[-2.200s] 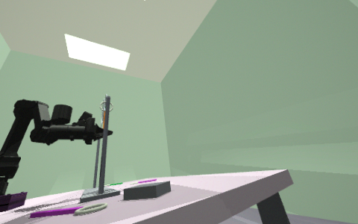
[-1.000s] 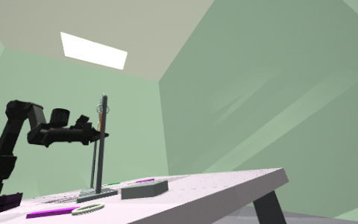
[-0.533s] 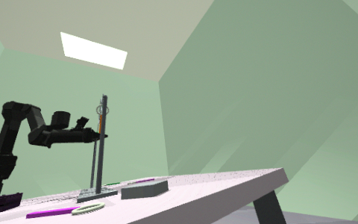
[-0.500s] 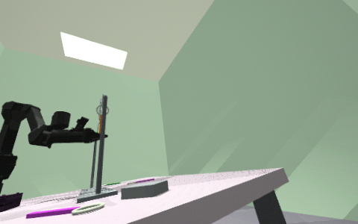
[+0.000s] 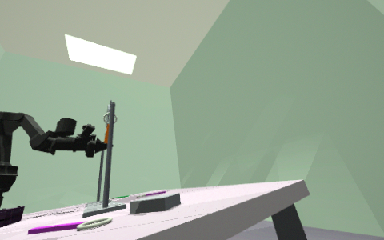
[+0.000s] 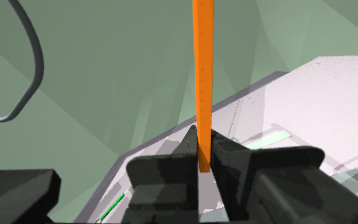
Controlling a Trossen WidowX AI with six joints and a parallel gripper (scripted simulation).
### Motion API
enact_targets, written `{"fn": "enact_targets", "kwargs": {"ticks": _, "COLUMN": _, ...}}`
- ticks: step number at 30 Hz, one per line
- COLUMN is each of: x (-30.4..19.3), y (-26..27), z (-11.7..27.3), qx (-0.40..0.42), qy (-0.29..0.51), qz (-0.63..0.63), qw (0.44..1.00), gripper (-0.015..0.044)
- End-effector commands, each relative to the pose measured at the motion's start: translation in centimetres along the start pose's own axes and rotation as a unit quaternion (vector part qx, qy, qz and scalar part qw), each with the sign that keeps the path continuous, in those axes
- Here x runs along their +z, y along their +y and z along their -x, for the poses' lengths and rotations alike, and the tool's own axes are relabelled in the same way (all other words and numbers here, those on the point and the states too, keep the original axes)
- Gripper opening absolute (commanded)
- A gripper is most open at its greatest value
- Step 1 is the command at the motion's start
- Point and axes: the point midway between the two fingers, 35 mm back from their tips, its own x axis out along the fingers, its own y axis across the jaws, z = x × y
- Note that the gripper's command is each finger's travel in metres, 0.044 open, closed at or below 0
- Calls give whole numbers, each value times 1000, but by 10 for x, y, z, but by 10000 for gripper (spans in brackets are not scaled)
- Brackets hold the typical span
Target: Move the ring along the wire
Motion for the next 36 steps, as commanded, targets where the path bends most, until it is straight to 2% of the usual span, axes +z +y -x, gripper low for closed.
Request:
{"fn": "enact_targets", "kwargs": {"ticks": 1, "x": 3, "y": 15, "z": 6, "qx": 6, "qy": 21, "qz": -37, "qw": 999, "gripper": -150}}
{"fn": "enact_targets", "kwargs": {"ticks": 13, "x": 15, "y": 58, "z": 30, "qx": 32, "qy": 113, "qz": -172, "qw": 978, "gripper": -150}}
{"fn": "enact_targets", "kwargs": {"ticks": 25, "x": 45, "y": 95, "z": 56, "qx": 88, "qy": 202, "qz": -309, "qw": 925, "gripper": -150}}
{"fn": "enact_targets", "kwargs": {"ticks": 36, "x": 70, "y": 119, "z": 59, "qx": 120, "qy": 200, "qz": -412, "qw": 881, "gripper": -150}}
